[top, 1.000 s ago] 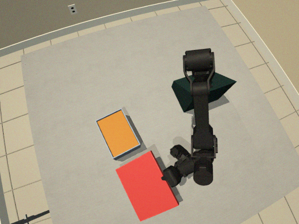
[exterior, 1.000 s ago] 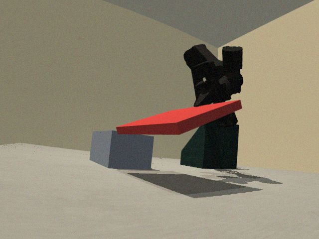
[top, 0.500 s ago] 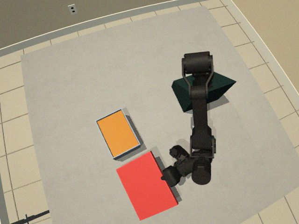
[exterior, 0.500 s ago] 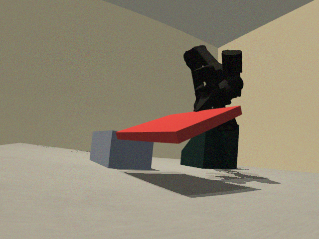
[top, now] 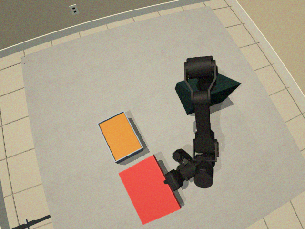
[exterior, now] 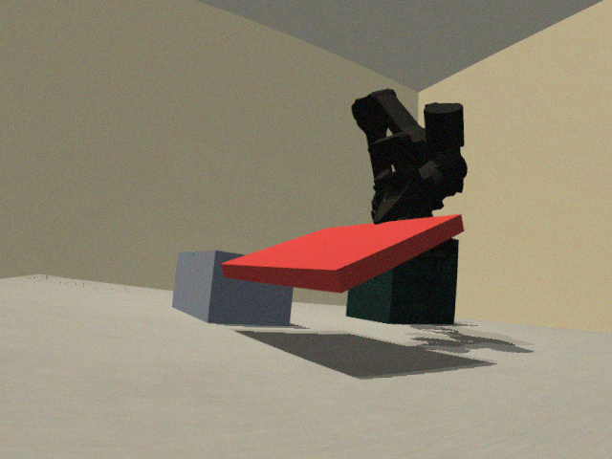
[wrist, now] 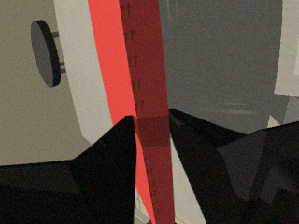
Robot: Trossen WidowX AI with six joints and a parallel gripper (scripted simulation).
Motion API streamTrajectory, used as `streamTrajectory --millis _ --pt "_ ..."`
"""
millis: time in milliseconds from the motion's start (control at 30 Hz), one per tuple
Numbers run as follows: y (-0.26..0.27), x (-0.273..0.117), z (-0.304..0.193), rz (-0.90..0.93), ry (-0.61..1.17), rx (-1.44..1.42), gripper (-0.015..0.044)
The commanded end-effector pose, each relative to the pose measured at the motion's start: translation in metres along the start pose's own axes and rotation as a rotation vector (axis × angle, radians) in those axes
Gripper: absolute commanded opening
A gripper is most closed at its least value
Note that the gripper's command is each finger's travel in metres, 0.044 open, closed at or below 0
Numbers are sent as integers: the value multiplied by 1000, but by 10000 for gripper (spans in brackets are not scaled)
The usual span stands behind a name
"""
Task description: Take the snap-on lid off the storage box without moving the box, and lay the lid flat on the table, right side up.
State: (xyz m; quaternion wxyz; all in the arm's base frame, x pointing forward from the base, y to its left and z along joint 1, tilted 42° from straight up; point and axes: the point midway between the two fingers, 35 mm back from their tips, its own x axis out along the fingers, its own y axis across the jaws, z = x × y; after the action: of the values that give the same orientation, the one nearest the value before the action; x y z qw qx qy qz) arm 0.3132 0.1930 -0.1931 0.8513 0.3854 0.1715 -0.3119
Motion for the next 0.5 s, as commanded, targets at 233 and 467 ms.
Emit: streamTrajectory --millis 233,467 --pt "-7 6 0 2 1 -4 0" --pt "-11 10 0 2 1 -4 0"
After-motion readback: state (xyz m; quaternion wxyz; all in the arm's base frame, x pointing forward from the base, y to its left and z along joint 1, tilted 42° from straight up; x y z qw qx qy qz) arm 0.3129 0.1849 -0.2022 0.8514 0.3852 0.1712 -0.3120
